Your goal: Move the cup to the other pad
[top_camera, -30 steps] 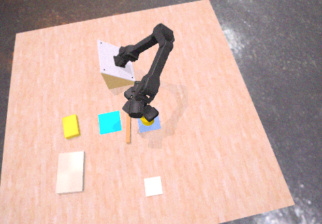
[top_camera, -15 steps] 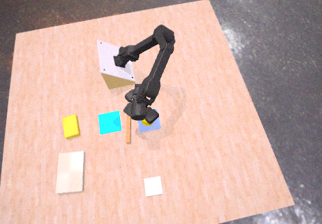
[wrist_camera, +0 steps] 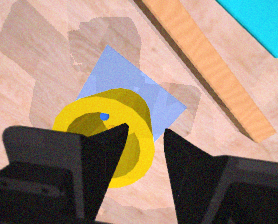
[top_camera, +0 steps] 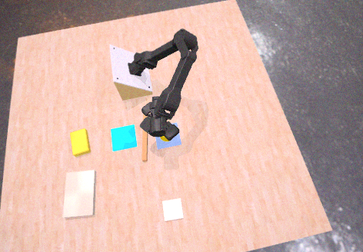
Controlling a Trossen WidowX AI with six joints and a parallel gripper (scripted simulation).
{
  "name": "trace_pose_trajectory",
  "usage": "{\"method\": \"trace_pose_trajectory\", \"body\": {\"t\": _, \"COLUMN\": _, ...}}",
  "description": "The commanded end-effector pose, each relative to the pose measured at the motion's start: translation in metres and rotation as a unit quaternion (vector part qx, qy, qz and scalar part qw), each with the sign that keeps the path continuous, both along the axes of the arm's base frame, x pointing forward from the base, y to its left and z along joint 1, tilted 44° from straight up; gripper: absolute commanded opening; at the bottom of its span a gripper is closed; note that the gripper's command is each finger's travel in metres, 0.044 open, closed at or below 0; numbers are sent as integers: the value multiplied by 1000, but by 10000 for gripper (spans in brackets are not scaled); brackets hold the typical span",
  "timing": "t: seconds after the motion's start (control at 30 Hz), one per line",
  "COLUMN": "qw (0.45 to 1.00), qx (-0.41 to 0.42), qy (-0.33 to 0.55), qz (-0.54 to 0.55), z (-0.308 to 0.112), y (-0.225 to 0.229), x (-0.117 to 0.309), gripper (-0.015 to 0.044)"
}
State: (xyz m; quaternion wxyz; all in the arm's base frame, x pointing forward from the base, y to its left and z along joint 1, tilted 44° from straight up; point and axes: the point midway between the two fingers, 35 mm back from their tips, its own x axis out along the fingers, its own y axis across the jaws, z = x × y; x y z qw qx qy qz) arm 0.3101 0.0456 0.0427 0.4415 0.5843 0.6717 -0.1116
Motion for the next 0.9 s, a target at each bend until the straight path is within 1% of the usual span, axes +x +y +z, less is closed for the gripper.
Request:
{"method": "trace_pose_trajectory", "body": {"t": 0.0, "qw": 1000, "qx": 0, "qy": 0, "qz": 0, "z": 0, "y": 0, "x": 0, "gripper": 153}}
{"method": "trace_pose_trajectory", "body": {"t": 0.77, "qw": 1000, "qx": 0, "qy": 0, "qz": 0, "z": 0, "y": 0, "x": 0, "gripper": 0}}
{"method": "trace_pose_trajectory", "body": {"t": 0.87, "qw": 1000, "qx": 0, "qy": 0, "qz": 0, "z": 3, "y": -3, "x": 0, "gripper": 0}}
